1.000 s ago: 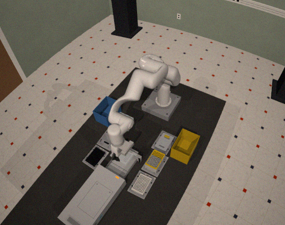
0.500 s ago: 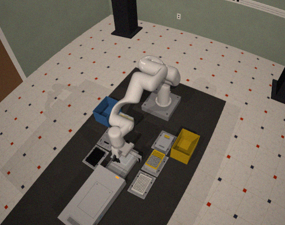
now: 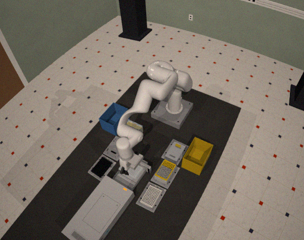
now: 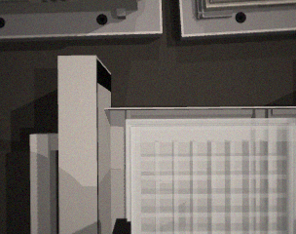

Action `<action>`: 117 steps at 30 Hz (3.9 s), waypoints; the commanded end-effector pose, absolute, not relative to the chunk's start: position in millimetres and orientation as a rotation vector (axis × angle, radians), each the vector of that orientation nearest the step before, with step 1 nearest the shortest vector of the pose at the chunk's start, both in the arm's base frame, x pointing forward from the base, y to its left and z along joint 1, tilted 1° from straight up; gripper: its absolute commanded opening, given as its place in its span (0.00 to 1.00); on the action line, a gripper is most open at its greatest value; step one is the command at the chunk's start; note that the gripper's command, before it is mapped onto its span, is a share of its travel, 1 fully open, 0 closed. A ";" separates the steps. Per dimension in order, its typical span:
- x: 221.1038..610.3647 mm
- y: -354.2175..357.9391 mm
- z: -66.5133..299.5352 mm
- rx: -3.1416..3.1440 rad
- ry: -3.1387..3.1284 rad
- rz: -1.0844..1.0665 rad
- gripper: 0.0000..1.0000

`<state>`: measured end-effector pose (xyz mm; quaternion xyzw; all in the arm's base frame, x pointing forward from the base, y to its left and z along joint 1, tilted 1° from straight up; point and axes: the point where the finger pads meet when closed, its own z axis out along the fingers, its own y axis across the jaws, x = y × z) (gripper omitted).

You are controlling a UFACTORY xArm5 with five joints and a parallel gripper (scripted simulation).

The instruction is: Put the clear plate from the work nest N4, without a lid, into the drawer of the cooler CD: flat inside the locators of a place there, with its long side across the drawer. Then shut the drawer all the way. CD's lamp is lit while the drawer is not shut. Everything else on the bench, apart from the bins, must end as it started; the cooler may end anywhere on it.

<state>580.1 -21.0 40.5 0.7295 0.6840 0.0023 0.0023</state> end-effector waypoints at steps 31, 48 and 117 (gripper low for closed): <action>582.4 -21.6 3.5 2.279 2.137 0.001 0.00; 582.3 -21.6 3.5 2.279 2.137 0.001 0.00; 582.1 -21.8 -11.5 2.279 2.137 0.000 0.00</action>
